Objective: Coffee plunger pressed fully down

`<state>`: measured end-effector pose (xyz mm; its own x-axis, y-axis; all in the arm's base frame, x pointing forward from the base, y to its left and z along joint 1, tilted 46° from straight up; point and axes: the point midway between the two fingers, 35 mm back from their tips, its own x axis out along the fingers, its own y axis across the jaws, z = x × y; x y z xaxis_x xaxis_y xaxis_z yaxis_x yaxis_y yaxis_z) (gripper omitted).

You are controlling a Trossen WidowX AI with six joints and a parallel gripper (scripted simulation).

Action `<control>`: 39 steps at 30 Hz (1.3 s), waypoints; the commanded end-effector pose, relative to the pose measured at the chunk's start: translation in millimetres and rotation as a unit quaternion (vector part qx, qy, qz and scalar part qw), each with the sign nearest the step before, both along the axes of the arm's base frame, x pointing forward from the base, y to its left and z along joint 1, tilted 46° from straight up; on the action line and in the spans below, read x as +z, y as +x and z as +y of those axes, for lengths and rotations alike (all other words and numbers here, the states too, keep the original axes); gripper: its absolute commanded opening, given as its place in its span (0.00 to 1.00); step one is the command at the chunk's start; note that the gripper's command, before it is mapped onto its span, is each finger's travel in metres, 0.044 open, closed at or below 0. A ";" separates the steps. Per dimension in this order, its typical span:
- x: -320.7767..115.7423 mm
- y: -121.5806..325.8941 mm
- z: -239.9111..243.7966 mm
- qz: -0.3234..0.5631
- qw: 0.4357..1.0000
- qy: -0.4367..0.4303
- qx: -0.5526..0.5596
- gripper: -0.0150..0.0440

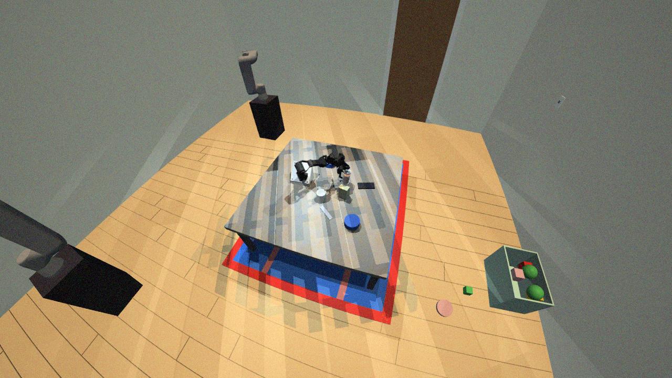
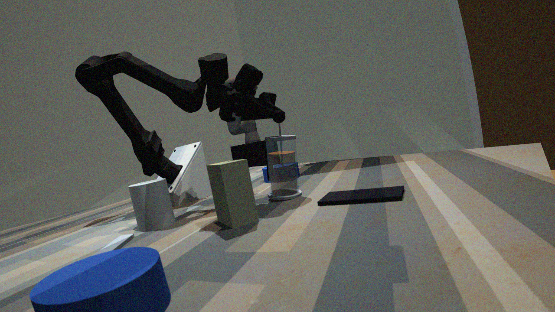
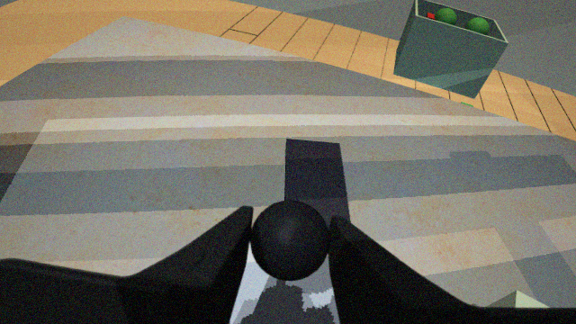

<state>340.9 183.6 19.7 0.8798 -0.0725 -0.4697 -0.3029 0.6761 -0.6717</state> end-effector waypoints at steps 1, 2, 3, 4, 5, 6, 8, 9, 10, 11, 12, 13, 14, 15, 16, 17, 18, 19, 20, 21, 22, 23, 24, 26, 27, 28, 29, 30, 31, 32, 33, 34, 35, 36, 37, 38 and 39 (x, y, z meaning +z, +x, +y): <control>-13.2 0.2 -13.6 0.015 1.000 -0.020 -0.010 0.45; -13.3 0.6 -13.4 0.015 1.000 -0.020 -0.010 0.45; -13.3 1.0 -13.1 0.015 1.000 -0.020 -0.010 0.45; -13.3 1.3 -12.8 0.015 1.000 -0.020 -0.010 0.45; -13.3 1.5 -12.7 0.015 1.000 -0.020 -0.010 0.45; -13.4 1.7 -12.6 0.015 1.000 -0.020 -0.011 0.45; -13.5 1.9 -12.4 0.015 1.000 -0.020 -0.011 0.45; -13.5 2.0 -12.3 0.015 1.000 -0.020 -0.011 0.45; -13.6 2.1 -12.3 0.015 1.000 -0.020 -0.011 0.45; -13.6 2.2 -12.2 0.015 1.000 -0.020 -0.011 0.45; -13.7 2.2 -12.1 0.015 1.000 -0.020 -0.011 0.45; -13.7 2.2 -12.0 0.015 1.000 -0.020 -0.011 0.45; -13.8 2.3 -11.9 0.015 1.000 -0.020 -0.011 0.45; -13.9 2.3 -11.7 0.014 1.000 -0.020 -0.011 0.45; -13.9 2.3 -11.6 0.014 1.000 -0.020 -0.011 0.45; -14.0 2.3 -11.5 0.014 1.000 -0.020 -0.011 0.45; -14.0 2.3 -11.5 0.014 1.000 -0.020 -0.011 0.45; -14.0 2.3 -11.5 0.014 1.000 -0.020 -0.011 0.45; -14.1 2.3 -11.4 0.014 1.000 -0.020 -0.011 0.45; -14.1 2.4 -11.3 0.014 1.000 -0.020 -0.011 0.45; -14.1 2.5 -11.2 0.014 1.000 -0.020 -0.011 0.45; -14.1 2.6 -11.0 0.014 1.000 -0.020 -0.011 0.45; -14.1 2.6 -10.9 0.014 1.000 -0.020 -0.011 0.45; -14.1 2.8 -10.7 0.014 1.000 -0.020 -0.011 0.45; -14.1 2.9 -10.6 0.014 1.000 -0.020 -0.011 0.45; -14.1 3.0 -10.5 0.014 1.000 -0.020 -0.011 0.45; -14.0 3.0 -10.3 0.014 1.000 -0.020 -0.011 0.45; -13.6 3.0 -9.9 0.014 1.000 -0.020 -0.011 0.45; -13.8 3.1 -10.0 0.014 1.000 -0.020 -0.011 0.45; -14.1 3.2 -10.1 0.014 1.000 -0.020 -0.011 0.45; -14.2 3.4 -10.1 0.014 1.000 -0.020 -0.011 0.45; -14.3 3.4 -10.1 0.014 1.000 -0.020 -0.011 0.45; -14.3 3.5 -10.0 0.014 1.000 -0.020 -0.011 0.45; -14.2 3.5 -9.8 0.014 1.000 -0.020 -0.011 0.45; -13.9 3.5 -9.5 0.014 1.000 -0.020 -0.011 0.45; -14.0 3.6 -9.6 0.014 1.000 -0.020 -0.011 0.45; -14.2 3.7 -9.7 0.014 1.000 -0.020 -0.011 0.45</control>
<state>344.2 177.5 9.0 0.8692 -0.0960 -0.4851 -0.3079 0.6625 -0.6829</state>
